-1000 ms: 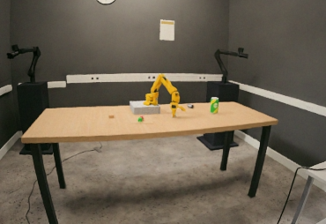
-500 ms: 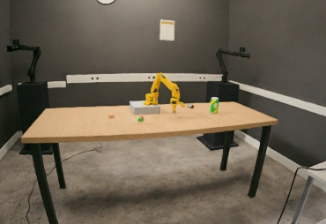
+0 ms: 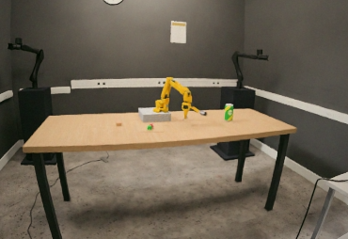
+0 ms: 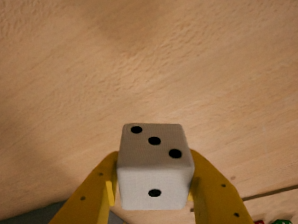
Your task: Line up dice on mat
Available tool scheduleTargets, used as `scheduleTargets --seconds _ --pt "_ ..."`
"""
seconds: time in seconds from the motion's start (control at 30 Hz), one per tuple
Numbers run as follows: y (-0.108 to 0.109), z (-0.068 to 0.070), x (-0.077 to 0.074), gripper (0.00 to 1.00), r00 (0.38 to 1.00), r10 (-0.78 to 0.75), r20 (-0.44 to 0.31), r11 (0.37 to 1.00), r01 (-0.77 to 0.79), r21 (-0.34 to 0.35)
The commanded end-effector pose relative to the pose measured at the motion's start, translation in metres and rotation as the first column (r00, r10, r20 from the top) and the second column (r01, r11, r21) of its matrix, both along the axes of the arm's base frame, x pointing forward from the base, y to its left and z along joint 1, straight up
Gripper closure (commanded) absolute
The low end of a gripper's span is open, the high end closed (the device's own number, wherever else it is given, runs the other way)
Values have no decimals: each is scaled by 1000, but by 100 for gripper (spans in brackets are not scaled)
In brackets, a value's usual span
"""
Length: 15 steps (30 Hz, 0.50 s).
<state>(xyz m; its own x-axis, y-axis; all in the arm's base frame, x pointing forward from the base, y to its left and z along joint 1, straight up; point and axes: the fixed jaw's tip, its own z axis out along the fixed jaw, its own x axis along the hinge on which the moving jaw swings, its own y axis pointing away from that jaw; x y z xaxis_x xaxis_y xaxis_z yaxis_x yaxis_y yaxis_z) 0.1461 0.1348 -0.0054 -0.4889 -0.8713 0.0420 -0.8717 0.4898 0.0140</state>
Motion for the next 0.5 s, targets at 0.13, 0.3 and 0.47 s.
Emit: scheduleTargets --seconds 0.13,0.3,0.47 --pt "-8 4 9 100 997 -70 14 997 69 14" --pt "-34 4 22 100 977 -210 15 978 210 14" --pt "-56 4 29 100 945 -326 15 945 326 15"
